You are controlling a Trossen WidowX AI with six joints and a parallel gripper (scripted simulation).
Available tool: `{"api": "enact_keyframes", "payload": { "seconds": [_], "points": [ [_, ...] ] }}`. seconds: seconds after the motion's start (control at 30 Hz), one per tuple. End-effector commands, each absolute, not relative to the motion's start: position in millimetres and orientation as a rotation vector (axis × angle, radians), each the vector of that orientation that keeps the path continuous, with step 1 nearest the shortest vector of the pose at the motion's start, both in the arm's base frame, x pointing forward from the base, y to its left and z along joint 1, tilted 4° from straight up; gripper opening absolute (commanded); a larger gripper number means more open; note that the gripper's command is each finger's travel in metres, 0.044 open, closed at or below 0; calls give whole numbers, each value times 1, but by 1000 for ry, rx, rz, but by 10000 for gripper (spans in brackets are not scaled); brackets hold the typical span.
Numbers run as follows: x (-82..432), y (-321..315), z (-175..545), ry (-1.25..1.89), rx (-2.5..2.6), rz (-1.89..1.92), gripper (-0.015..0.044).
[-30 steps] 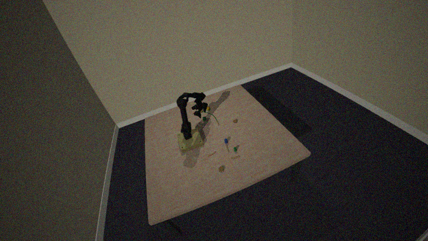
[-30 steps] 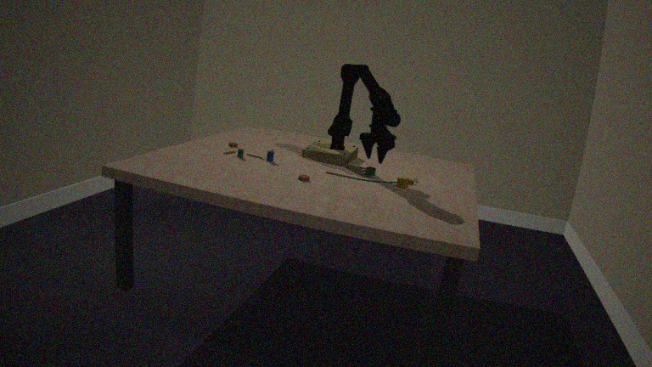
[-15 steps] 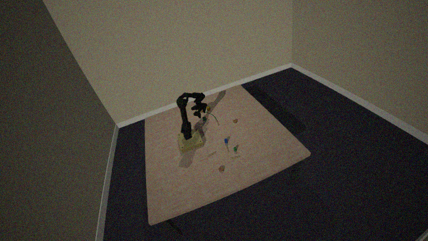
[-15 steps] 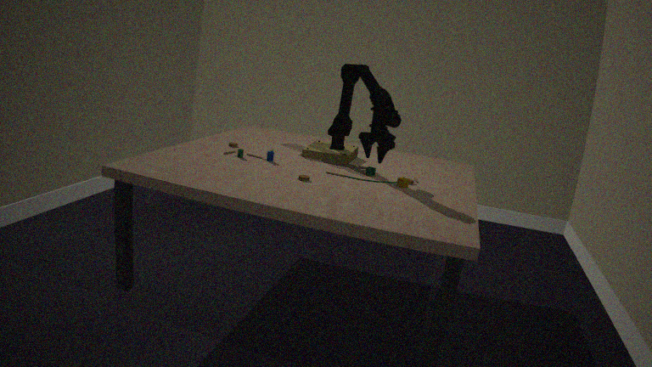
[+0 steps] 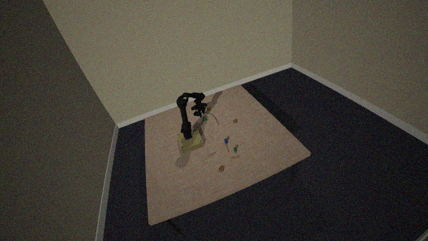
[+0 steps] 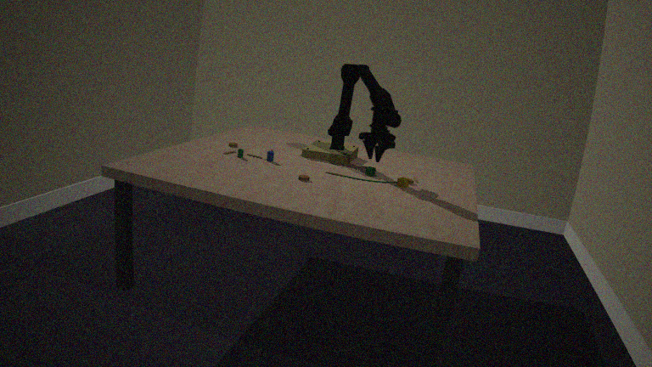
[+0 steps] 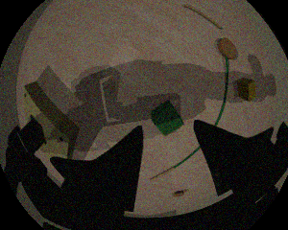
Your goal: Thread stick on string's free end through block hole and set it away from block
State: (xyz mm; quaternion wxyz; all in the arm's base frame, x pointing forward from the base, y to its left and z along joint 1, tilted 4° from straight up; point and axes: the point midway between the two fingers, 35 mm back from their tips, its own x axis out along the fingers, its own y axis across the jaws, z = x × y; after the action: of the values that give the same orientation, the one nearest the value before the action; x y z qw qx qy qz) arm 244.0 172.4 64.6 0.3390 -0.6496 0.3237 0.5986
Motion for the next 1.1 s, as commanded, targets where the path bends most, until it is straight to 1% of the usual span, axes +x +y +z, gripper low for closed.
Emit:
{"api": "enact_keyframes", "payload": {
  "seconds": [0.0,0.07,0.37,0.4,1.07],
  "points": [
    [244,172,65,843,-1692,1559,243],
    [244,172,65,843,-1692,1559,243],
    [244,172,65,843,-1692,1559,7],
    [244,172,65,843,-1692,1559,0],
    [244,172,65,843,-1692,1559,0]
  ]
}}
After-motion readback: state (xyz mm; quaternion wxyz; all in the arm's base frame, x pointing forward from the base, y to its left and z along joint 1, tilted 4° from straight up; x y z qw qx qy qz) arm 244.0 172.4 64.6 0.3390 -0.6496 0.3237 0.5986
